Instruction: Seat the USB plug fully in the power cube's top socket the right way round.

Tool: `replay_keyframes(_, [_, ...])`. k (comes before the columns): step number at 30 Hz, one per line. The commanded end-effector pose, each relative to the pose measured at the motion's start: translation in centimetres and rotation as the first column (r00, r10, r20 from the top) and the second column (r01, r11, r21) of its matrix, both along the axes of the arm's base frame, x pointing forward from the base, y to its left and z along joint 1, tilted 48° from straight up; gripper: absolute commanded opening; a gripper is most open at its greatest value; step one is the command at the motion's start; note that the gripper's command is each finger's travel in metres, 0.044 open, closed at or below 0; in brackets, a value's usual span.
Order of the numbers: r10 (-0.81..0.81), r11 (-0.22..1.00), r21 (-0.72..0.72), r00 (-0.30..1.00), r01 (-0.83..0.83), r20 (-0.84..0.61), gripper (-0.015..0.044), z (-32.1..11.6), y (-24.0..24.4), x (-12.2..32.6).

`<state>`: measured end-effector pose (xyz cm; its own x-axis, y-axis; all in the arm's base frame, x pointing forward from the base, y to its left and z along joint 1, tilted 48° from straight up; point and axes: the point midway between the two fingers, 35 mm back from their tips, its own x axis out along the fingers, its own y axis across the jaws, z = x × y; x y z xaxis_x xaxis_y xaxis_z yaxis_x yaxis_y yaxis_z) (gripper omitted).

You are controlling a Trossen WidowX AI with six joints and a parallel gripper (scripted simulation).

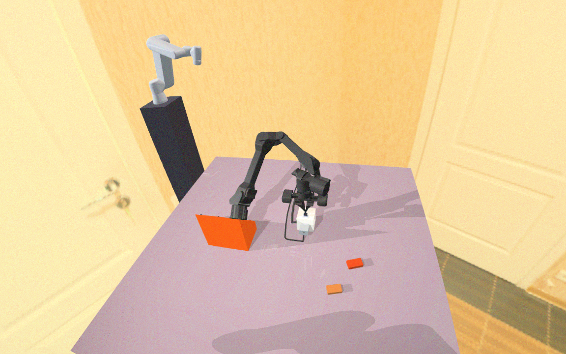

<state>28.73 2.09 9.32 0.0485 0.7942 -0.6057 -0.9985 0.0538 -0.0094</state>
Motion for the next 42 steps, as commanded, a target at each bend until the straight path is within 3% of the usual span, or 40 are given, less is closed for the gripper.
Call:
replay_keyframes(1, [-0.005,1.0,0.003,1.0,0.005,-0.002,0.0,-0.02,0.07,0.04])
replay_keyframes(42, [-0.005,1.0,0.003,1.0,0.005,-0.002,0.0,-0.34,0.43,0.06])
